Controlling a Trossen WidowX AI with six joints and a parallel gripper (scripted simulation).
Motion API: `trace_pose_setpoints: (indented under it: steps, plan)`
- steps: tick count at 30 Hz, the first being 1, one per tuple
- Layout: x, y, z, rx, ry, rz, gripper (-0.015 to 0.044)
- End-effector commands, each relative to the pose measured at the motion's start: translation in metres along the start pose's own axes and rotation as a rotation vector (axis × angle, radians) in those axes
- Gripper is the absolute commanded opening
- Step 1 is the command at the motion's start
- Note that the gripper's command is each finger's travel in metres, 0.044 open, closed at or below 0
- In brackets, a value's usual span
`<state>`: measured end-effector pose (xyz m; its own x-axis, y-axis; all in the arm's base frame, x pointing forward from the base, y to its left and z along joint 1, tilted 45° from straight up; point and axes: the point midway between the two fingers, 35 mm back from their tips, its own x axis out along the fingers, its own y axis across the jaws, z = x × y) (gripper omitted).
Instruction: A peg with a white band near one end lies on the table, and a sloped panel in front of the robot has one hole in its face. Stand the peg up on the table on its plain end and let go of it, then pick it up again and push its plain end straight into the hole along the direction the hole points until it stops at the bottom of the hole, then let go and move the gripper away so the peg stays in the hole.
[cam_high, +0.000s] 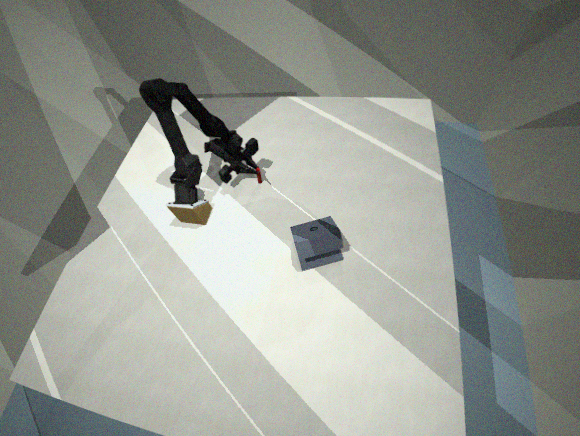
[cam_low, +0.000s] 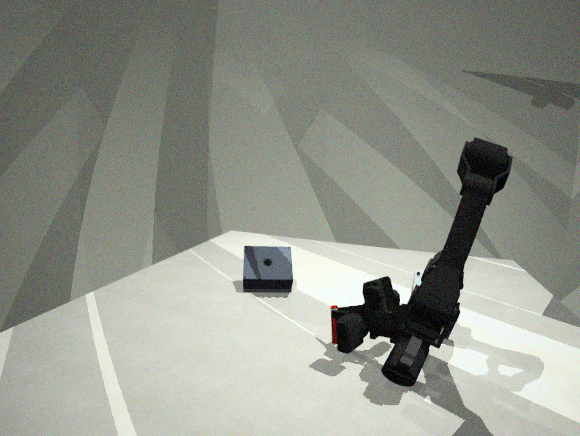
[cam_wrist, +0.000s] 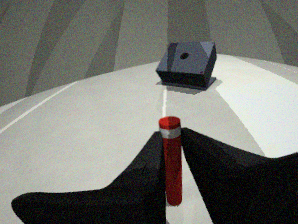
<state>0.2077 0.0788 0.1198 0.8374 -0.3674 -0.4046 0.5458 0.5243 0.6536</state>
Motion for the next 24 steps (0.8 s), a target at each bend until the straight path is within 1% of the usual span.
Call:
trace_pose_setpoints:
  steps: [1,24]
  plan:
    - [-0.0010,0.0000,-0.0022,0.000,0.001,0.000,0.0049]
    - [-0.0039,-0.0012,-0.0040,0.009,-0.034,0.006,0.0049]
